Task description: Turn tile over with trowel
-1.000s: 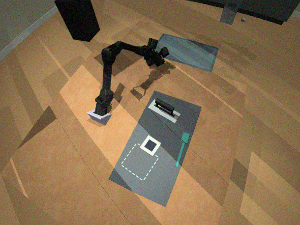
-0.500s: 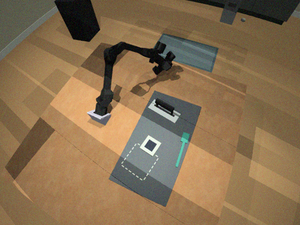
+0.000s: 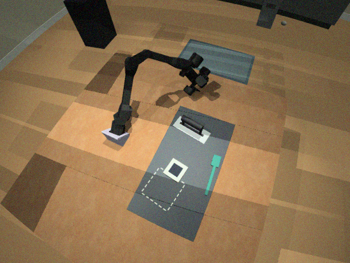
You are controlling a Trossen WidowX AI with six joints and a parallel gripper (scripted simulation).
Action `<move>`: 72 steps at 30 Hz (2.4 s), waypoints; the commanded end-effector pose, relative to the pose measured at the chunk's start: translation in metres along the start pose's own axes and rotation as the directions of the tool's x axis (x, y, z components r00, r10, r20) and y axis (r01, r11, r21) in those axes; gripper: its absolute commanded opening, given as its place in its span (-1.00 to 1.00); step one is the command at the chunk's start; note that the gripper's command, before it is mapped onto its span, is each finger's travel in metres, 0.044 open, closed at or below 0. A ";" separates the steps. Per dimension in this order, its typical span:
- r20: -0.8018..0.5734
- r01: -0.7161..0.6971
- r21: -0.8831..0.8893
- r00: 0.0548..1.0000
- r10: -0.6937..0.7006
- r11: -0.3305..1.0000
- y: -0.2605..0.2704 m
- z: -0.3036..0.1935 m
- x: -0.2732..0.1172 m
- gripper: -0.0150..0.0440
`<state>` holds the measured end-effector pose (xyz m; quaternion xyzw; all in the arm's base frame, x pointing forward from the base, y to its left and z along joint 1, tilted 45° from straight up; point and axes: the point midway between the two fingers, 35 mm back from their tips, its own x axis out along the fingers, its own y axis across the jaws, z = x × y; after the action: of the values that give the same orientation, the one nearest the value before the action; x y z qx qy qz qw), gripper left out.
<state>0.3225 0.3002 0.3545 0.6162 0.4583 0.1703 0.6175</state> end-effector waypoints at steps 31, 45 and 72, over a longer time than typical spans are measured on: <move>-0.223 0.396 -0.352 0.845 -0.487 0.848 -0.169 0.210 -0.136 0.42; -0.223 0.395 -0.353 0.845 -0.487 0.848 -0.174 0.209 -0.127 0.42; -0.225 0.391 -0.354 0.846 -0.484 0.849 -0.192 0.199 -0.098 0.13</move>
<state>0.3580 0.0671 0.1793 0.3583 0.6472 0.1832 0.6475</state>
